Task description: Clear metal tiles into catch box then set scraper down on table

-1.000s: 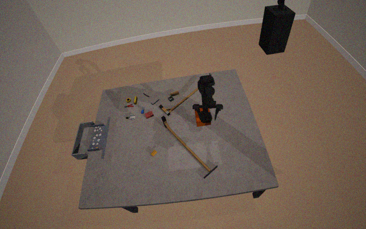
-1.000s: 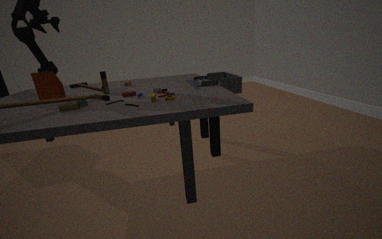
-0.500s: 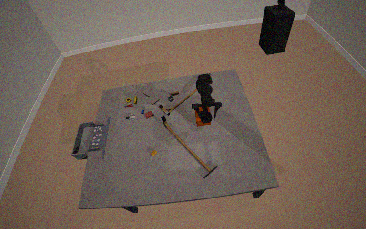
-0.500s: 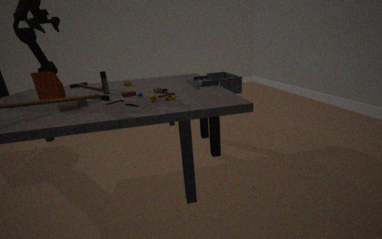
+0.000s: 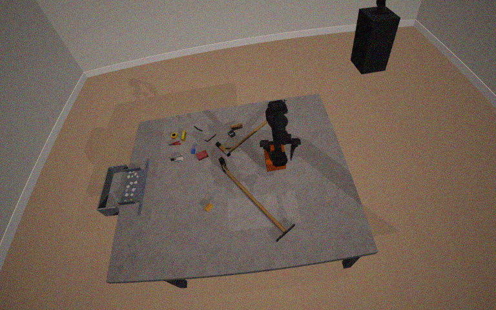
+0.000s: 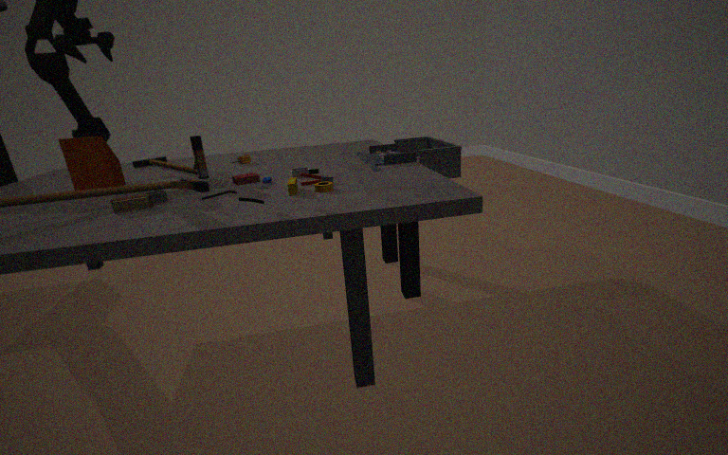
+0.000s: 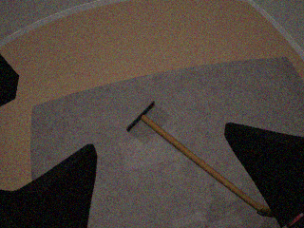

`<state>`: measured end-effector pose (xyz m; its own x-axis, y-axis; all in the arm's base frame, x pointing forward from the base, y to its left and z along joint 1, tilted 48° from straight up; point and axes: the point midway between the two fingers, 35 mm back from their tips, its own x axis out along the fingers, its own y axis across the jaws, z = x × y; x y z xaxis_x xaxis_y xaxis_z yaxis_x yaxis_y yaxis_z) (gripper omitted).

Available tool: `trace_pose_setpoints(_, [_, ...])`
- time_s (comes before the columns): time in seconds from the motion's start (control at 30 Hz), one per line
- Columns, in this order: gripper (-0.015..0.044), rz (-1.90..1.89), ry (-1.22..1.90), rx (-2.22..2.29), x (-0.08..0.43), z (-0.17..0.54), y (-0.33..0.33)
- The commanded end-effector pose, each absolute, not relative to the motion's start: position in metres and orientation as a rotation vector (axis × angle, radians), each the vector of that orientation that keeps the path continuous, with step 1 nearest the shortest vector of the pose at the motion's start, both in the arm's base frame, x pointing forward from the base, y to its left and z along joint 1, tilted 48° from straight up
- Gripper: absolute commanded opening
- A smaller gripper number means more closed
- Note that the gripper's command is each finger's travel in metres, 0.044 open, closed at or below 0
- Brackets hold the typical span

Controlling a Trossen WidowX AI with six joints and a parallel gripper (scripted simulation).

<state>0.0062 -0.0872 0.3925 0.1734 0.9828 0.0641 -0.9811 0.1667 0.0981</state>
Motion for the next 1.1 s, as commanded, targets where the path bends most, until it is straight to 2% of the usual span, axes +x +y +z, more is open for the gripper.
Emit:
trace_pose_setpoints(0.0, [0.0440,1.402,0.014,0.123,0.006,0.392,-0.087])
trace_pose_setpoints(0.33, [0.0440,1.334,-0.007,0.053,0.005,0.398,-0.072])
trace_pose_setpoints(1.07, [0.0440,0.982,0.082,0.246,0.015,0.441,-0.035])
